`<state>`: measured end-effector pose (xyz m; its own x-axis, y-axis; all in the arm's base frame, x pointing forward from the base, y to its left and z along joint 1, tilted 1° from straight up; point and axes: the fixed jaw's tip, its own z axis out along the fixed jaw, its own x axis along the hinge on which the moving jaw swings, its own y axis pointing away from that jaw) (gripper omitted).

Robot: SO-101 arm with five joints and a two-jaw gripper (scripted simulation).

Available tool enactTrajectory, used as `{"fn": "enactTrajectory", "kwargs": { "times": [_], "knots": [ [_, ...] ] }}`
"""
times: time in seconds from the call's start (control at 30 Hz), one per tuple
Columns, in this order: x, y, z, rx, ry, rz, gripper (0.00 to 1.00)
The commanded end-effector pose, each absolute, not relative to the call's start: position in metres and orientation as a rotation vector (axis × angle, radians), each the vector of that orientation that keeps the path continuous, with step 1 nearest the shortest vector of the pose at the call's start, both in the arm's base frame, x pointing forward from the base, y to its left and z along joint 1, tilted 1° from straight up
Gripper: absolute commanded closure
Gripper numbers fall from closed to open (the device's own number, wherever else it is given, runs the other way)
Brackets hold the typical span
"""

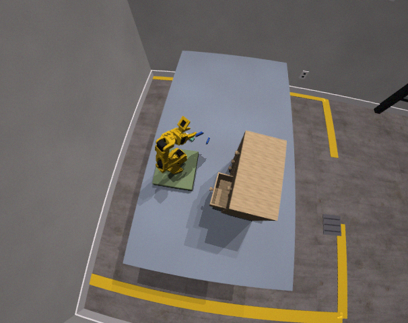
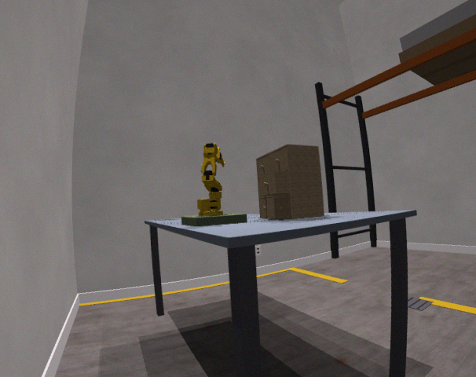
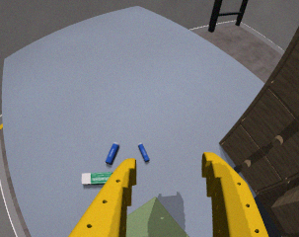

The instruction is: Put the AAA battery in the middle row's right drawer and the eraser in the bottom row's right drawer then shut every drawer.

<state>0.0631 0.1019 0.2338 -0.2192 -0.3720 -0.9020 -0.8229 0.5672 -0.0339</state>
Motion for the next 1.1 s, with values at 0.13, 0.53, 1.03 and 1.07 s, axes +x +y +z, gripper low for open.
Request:
{"fn": "enactTrajectory", "kwargs": {
  "times": [0.13, 0.53, 1.03, 1.07],
  "knots": [
    [0.062, 0.103, 0.234, -0.986, 1.823, 0.585, 0.81],
    [0.086, 0.138, 0.213, -1.177, 1.991, 0.447, 0.81],
    [0.117, 0.182, 0.145, -1.516, 2.235, 0.228, 0.81],
    [0.119, 0.184, 0.138, -1.544, 2.252, 0.212, 0.81]
  ]
}}
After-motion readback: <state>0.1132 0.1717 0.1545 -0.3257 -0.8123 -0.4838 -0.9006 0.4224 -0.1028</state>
